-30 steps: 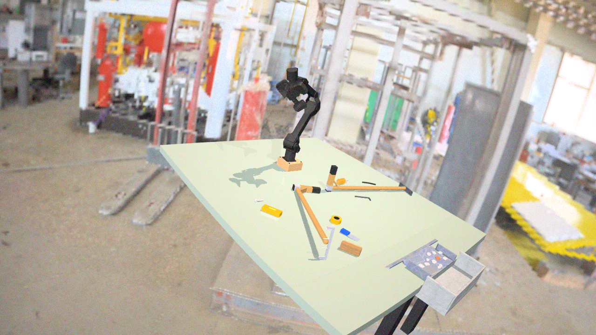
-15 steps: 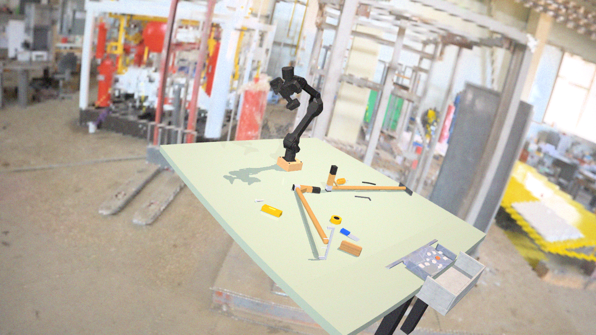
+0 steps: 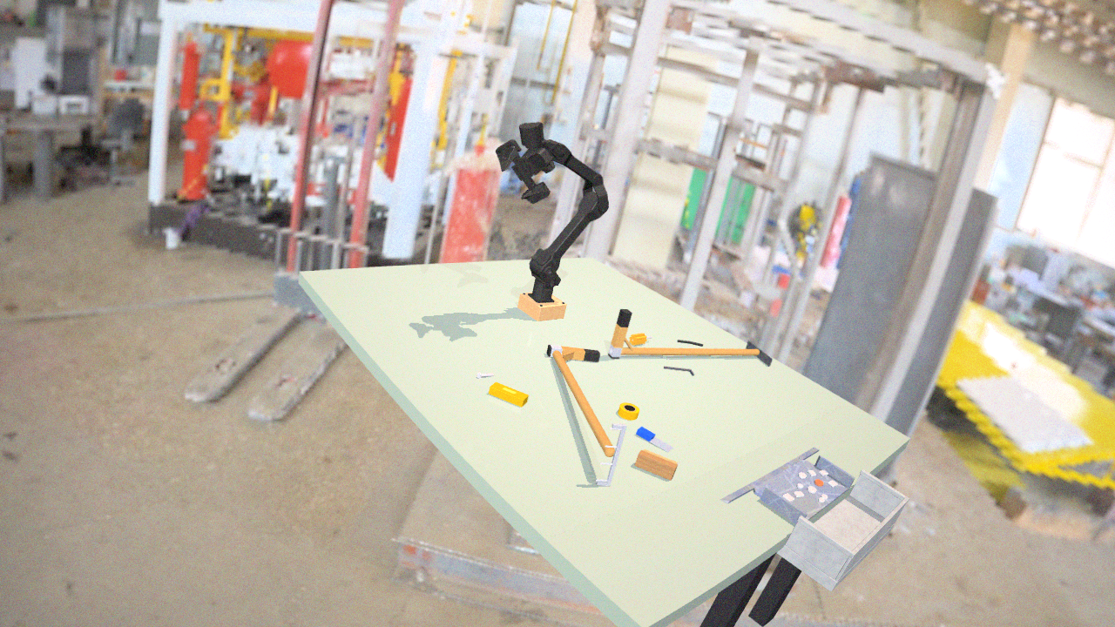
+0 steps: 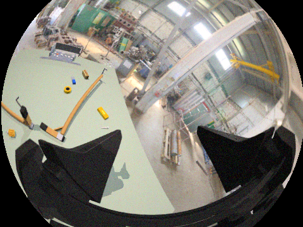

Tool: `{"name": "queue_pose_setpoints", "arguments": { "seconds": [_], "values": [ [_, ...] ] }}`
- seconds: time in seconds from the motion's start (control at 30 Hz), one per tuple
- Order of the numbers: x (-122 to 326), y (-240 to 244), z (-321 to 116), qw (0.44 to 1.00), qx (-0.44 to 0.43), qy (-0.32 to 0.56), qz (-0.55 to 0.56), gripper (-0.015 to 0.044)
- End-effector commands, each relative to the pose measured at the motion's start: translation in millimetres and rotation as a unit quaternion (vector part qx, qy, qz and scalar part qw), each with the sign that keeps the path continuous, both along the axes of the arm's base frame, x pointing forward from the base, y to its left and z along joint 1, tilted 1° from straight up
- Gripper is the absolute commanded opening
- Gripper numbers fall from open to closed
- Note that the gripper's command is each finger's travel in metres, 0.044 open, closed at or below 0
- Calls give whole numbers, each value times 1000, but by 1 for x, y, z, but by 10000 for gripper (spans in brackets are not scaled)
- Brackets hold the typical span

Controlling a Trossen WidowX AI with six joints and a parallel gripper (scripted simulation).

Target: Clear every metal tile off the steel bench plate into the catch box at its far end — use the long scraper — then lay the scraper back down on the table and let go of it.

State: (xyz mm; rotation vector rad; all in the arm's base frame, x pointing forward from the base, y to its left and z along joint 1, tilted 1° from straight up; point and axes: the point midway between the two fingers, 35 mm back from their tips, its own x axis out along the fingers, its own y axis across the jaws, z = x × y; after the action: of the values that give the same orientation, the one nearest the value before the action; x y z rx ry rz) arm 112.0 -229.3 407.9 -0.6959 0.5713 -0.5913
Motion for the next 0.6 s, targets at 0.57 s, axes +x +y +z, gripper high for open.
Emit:
{"name": "queue_pose_setpoints", "arguments": {
  "seconds": [0.57],
  "values": [
    [-51, -19, 4, 997, -34, 23, -71, 440]
  ]
}}
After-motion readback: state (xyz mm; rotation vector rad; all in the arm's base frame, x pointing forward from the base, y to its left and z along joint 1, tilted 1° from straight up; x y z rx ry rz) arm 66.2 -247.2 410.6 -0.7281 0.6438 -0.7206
